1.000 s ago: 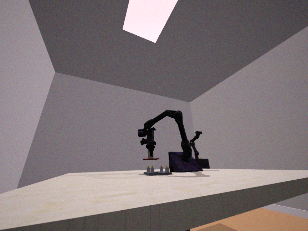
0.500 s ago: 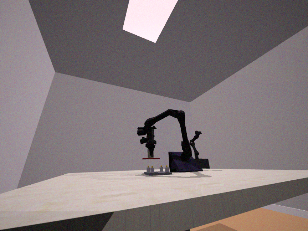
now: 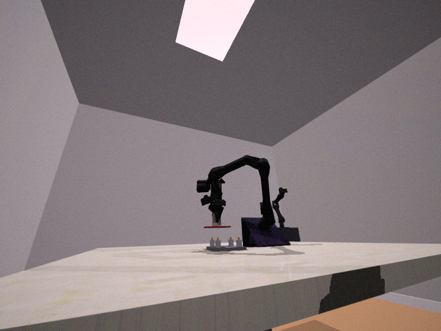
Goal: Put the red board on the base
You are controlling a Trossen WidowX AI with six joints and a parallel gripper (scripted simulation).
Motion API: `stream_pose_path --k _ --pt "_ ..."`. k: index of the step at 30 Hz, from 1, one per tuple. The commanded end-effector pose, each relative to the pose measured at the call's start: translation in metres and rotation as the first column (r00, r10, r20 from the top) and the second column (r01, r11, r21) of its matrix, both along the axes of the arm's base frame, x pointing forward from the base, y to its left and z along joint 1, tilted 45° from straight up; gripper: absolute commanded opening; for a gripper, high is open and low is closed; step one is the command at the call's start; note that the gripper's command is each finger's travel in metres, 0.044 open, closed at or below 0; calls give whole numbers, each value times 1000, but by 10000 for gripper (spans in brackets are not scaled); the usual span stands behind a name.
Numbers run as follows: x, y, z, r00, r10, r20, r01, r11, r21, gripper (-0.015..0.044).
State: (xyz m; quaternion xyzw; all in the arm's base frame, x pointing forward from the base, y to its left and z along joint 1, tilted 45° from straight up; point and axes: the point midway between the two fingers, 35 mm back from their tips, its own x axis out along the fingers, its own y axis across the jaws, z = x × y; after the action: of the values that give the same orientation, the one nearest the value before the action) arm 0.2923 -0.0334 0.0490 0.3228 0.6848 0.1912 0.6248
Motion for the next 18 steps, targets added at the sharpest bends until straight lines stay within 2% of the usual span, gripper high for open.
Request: stream_pose_path --k 1,18 --pt "2 7 8 1000 4 7 -4 1000 2 0" --pt "5 38 37 999 26 33 -27 1000 13 0"
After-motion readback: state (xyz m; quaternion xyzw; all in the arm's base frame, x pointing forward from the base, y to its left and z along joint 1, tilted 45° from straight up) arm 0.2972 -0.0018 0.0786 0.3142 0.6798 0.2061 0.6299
